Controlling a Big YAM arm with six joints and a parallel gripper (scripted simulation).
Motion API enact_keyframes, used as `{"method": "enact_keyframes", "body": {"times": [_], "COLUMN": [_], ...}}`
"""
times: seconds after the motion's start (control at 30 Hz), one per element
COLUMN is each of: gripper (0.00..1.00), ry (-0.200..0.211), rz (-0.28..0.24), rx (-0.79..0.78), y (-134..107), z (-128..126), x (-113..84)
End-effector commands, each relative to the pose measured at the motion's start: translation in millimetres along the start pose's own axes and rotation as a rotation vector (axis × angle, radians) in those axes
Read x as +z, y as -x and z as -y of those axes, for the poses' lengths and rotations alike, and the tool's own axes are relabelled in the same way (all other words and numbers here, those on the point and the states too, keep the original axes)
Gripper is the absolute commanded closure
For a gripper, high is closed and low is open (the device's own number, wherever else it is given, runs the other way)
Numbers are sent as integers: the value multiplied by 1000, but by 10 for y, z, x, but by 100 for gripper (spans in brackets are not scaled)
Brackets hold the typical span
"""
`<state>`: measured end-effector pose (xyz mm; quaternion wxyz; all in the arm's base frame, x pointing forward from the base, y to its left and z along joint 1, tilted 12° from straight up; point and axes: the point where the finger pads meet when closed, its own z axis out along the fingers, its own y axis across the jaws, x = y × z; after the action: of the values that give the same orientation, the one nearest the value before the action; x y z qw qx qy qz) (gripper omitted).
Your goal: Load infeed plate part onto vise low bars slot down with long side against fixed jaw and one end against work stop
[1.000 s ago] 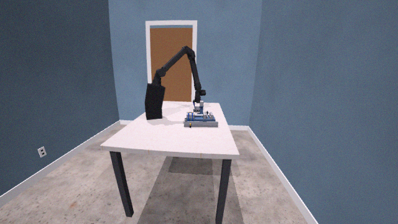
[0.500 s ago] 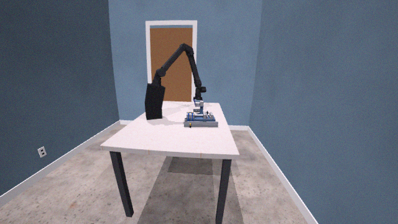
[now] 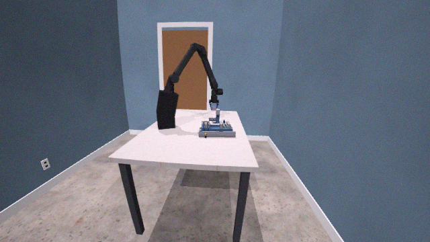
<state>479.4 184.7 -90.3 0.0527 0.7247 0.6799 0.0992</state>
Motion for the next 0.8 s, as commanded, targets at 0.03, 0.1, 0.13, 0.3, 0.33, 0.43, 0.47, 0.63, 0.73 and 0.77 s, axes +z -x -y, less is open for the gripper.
{"method": "enact_keyframes", "body": {"times": [0.03, 0.1, 0.13, 0.3, 0.33, 0.43, 0.47, 0.63, 0.73, 0.77], "gripper": [100, 100, 100, 100, 100, 100, 100, 100, 100, 100], "ry": [-3, -3, -3, 3, -2, -3, -3, 2, 3, 5], "rz": [-2, -2, -1, -4, -2, -1, -1, -3, -4, -5], "rx": [-9, -7, -6, -3, -2, -1, -1, -1, -1, 0], "y": [-51, -47, -46, -65, -54, -46, -46, -58, -62, -63], "z": [36, 35, 35, 5, 29, 37, 37, 11, 4, -4], "x": [-198, -283, -325, -541, -571, -642, -642, -824, -916, -946]}}
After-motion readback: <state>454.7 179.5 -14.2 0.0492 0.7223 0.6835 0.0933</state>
